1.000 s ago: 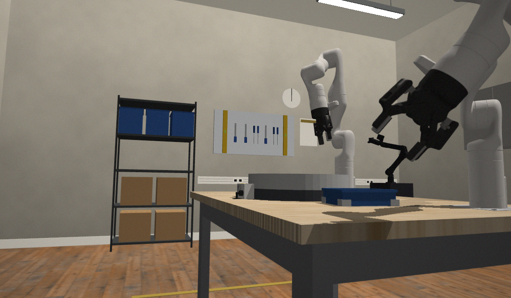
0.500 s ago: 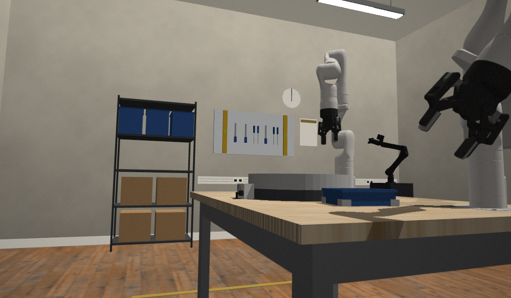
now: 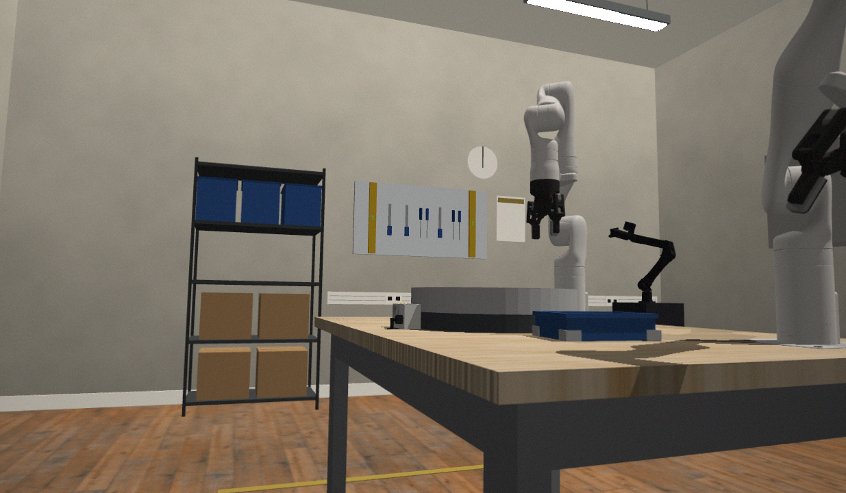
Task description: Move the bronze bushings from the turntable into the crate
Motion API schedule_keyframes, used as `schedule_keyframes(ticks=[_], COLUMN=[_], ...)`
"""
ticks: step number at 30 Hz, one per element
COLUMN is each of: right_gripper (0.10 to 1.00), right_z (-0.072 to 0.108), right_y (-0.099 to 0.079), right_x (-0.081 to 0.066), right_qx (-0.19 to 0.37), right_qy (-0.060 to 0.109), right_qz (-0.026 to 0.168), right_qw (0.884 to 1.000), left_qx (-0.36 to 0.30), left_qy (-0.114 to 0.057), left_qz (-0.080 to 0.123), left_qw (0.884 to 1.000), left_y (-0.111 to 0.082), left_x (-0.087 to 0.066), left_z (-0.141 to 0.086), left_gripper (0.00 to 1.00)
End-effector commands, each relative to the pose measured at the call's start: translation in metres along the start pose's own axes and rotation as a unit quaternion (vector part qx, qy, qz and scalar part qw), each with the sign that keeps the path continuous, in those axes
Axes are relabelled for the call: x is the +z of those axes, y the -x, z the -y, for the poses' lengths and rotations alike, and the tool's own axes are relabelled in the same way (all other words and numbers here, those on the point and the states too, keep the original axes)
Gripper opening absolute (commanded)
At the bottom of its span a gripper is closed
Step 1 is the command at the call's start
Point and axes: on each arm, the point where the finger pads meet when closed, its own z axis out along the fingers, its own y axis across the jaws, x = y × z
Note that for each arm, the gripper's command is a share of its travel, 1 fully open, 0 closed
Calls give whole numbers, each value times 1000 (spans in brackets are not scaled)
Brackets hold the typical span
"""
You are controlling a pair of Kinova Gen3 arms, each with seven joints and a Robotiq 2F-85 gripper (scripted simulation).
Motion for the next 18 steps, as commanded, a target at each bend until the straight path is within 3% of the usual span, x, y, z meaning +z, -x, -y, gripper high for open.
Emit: schedule_keyframes(ticks=[1,15,17,18], right_gripper=[1000,1000,1000,1000], right_z=[0,0,0,0], right_y=[0,0,0,0], right_x=[0,0,0,0], right_qx=[0,0,0,0], right_qy=[0,0,0,0], right_qz=[1,1,1,1], right_qw=[1000,1000,1000,1000], left_qx=[1,0,0,-1], left_qy=[7,38,38,45], left_qz=[10,46,46,52], left_qw=[1000,998,998,998], left_y=[8,34,34,38], left_x=[-12,-54,-54,-63], left_z=[-14,-73,-73,-86], left_gripper=[1000,1000,1000,1000])
